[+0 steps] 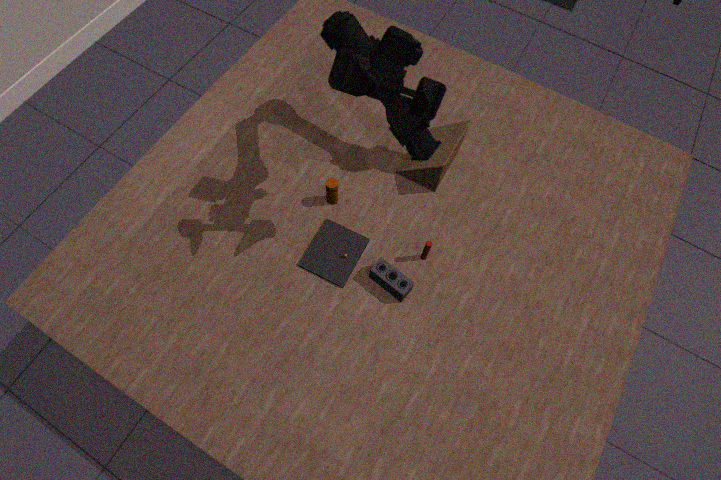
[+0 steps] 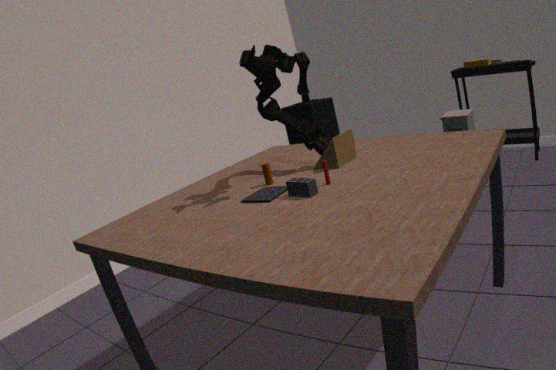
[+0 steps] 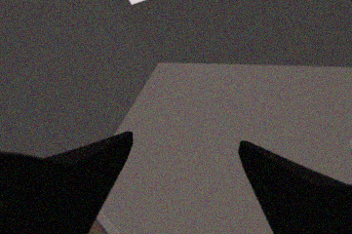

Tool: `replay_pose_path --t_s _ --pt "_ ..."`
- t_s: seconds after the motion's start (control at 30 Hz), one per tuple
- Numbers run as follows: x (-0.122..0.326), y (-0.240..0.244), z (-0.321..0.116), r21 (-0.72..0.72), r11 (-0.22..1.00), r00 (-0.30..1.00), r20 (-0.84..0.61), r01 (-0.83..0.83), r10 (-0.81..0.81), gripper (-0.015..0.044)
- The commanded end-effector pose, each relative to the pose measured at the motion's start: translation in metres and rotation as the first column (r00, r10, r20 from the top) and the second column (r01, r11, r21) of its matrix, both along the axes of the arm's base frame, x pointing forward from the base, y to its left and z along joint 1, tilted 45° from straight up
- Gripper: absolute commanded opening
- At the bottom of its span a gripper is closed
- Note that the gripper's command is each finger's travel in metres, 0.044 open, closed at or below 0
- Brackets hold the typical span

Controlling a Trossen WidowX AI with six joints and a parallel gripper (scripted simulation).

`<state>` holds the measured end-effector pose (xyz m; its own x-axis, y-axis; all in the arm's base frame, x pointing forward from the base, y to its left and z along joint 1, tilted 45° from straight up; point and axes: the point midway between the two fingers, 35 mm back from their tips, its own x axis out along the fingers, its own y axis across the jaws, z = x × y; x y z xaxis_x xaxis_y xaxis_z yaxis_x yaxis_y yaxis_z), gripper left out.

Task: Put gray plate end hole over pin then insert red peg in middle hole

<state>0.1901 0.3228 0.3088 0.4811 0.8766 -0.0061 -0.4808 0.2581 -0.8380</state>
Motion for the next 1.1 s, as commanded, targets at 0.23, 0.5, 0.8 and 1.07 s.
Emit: replay_pose_path --t_s 0.23,0.5,0.8,1.07 --pt "0.038 0.013 -0.053 -0.23 0.967 0.981 -0.138 0.106 -0.14 0.044" --pt "0.094 -0.003 -0.16 -0.689 0.698 0.819 -0.277 0.196 -0.503 0.044" --pt "0.118 -0.072 -0.243 -0.989 0.13 0.563 -0.069 0.07 -0.824 0.044" --pt "0.125 -0.124 -0.266 -0.946 -0.305 0.484 0.216 -0.113 -0.848 0.044"
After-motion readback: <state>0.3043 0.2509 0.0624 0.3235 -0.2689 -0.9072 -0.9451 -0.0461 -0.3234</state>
